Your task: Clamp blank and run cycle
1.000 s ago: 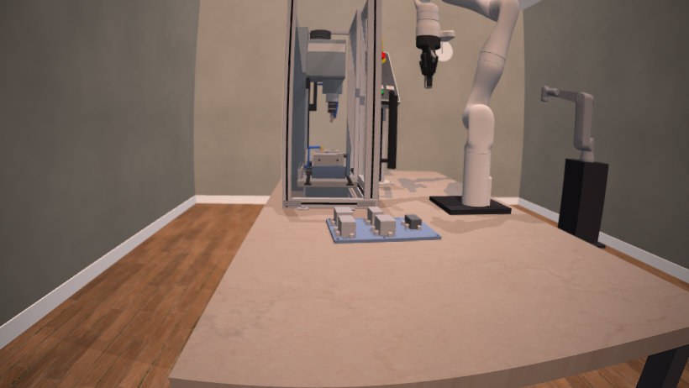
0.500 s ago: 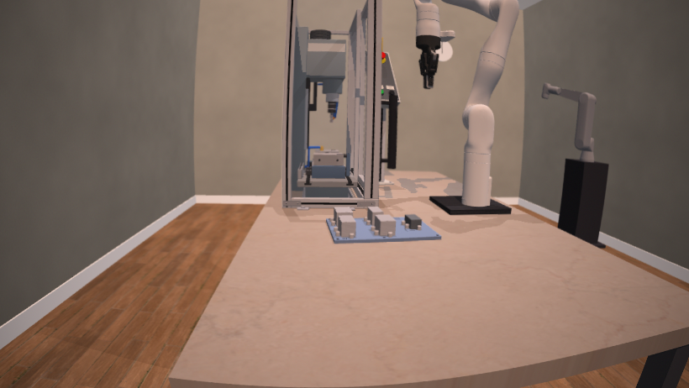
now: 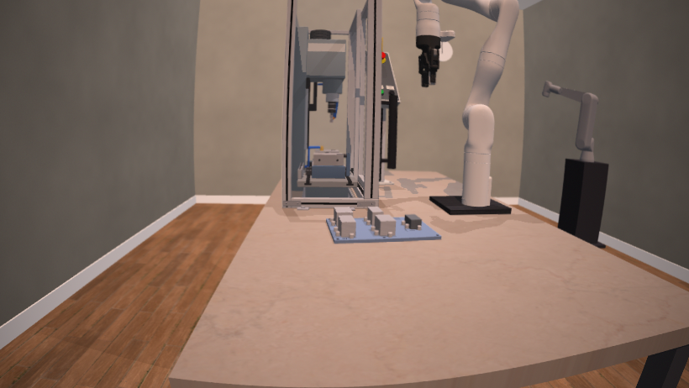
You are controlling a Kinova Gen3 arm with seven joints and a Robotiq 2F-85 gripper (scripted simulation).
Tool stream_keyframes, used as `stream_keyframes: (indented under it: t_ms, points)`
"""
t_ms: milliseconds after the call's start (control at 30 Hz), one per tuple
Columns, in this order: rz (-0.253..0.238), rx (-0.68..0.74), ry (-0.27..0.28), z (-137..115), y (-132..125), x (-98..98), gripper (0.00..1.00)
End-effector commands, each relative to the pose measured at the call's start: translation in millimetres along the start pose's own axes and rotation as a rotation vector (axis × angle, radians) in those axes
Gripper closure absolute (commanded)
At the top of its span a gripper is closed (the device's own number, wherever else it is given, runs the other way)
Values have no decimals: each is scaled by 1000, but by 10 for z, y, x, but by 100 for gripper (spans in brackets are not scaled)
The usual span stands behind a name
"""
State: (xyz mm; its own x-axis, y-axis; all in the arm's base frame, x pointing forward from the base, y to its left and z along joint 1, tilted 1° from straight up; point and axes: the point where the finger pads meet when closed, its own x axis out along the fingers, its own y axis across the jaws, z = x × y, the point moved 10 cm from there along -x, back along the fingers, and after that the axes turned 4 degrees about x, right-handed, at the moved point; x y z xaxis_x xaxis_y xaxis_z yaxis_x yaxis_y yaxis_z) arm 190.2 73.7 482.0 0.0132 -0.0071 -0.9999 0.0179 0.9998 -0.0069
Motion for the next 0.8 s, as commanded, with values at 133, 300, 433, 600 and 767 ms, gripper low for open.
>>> stream_keyframes:
  t_ms: [133, 300, 433, 600, 767]
  points:
    - [0, 0, -1, 1, 0, -3, 20]
    - [0, 0, -1, 1, 0, -3, 20]
    - [0, 0, -1, 8, -98, -18, 20]
    - [0, 0, -1, 35, -493, -78, 20]
    - [0, 0, -1, 35, -493, -78, 20]
